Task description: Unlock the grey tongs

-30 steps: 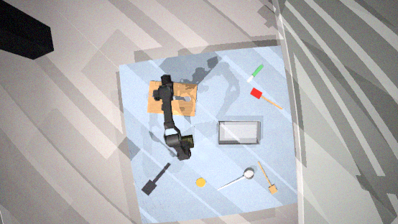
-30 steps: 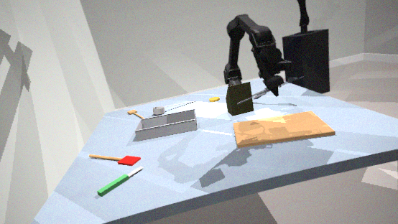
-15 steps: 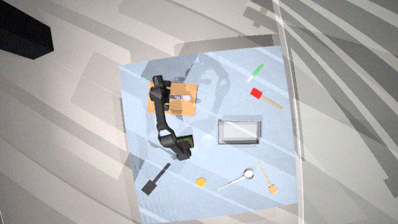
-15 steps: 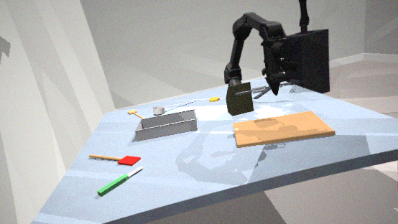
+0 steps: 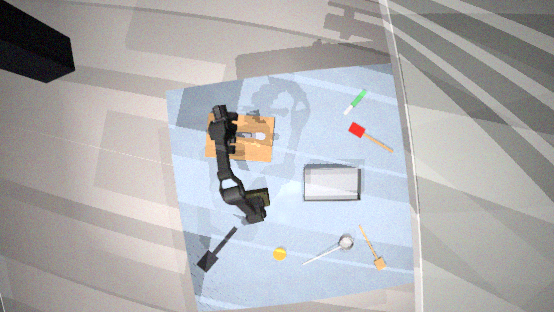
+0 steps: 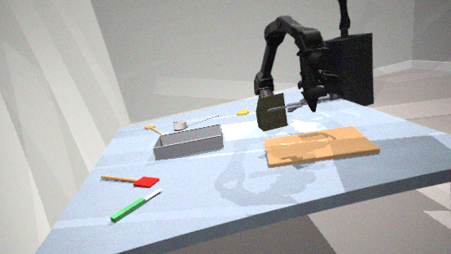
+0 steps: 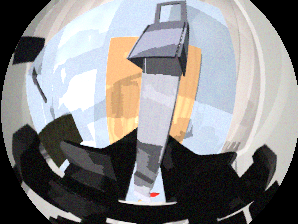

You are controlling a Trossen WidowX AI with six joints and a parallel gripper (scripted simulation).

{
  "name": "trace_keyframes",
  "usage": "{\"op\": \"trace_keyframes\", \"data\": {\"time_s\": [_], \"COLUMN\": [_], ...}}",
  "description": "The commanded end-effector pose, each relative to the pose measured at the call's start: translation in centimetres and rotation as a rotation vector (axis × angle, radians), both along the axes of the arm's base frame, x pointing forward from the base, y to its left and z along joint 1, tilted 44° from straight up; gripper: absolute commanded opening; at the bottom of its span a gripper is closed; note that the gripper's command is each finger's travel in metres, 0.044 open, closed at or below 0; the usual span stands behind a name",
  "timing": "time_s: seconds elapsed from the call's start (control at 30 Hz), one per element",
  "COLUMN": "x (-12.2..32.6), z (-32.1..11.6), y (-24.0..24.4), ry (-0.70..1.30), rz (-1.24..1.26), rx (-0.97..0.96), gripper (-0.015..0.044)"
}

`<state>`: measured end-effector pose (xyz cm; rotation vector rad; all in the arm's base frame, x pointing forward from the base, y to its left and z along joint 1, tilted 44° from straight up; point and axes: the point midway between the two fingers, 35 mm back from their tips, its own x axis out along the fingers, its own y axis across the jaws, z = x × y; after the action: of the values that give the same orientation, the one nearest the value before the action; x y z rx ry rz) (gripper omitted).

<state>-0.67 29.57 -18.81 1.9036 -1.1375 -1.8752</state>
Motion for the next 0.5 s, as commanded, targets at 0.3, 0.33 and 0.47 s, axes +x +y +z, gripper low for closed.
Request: {"op": "trace_keyframes", "data": {"time_s": [0.3,0.33,0.47], "x": [-0.3,-0.3,-0.4], "z": [-1.8,-1.9,-2.4], "y": [-1.3,-1.4,-1.8], "ry": [-0.004,-0.004,-0.004], "rz": [-0.001,-0.001,-0.001], "rx": [0.002,0.002,0.002], "gripper": [-0.015,-0.015,-0.015]}}
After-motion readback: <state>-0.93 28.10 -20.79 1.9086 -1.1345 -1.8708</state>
